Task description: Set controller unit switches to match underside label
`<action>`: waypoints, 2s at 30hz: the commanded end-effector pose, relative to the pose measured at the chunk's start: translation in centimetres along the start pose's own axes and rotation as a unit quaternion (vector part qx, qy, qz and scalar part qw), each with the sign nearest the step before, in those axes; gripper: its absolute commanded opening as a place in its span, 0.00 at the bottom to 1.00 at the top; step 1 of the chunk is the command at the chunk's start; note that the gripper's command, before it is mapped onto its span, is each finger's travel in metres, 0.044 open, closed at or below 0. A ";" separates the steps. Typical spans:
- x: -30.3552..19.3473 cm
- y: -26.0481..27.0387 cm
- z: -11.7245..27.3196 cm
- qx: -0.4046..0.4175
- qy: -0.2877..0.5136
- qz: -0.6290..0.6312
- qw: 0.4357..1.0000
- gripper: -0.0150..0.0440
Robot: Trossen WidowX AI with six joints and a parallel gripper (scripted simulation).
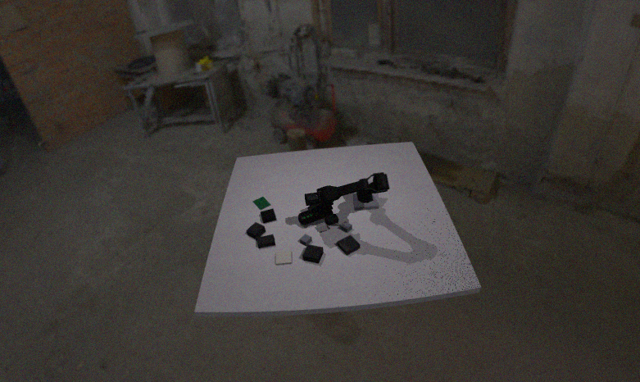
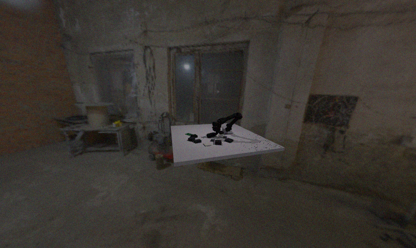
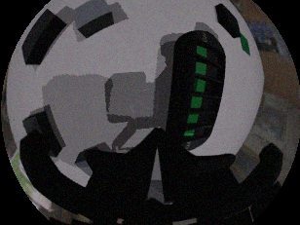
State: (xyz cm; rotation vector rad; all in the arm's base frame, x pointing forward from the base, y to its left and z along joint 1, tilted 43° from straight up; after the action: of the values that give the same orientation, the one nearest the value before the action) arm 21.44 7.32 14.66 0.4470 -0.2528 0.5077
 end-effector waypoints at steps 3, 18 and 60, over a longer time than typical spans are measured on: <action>-0.1 0.2 -1.0 -0.002 0.002 -0.003 1.000 0.25; -0.2 0.8 -2.5 -0.001 0.001 -0.004 1.000 0.25; -0.4 -1.4 -3.2 -0.002 0.001 -0.003 1.000 0.25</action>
State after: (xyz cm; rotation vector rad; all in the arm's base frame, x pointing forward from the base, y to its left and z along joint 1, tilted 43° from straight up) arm 21.98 7.91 11.57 0.4525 -0.2485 0.5000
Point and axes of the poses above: the point midway between the two fingers, 35 mm back from their tips, its own z axis back along the fingers, its own y axis across the jaws, x = y × z, the point moved 6 cm from there along z, back along the fingers, and after that the axes turned 5 degrees about z, right-handed, at the moved point
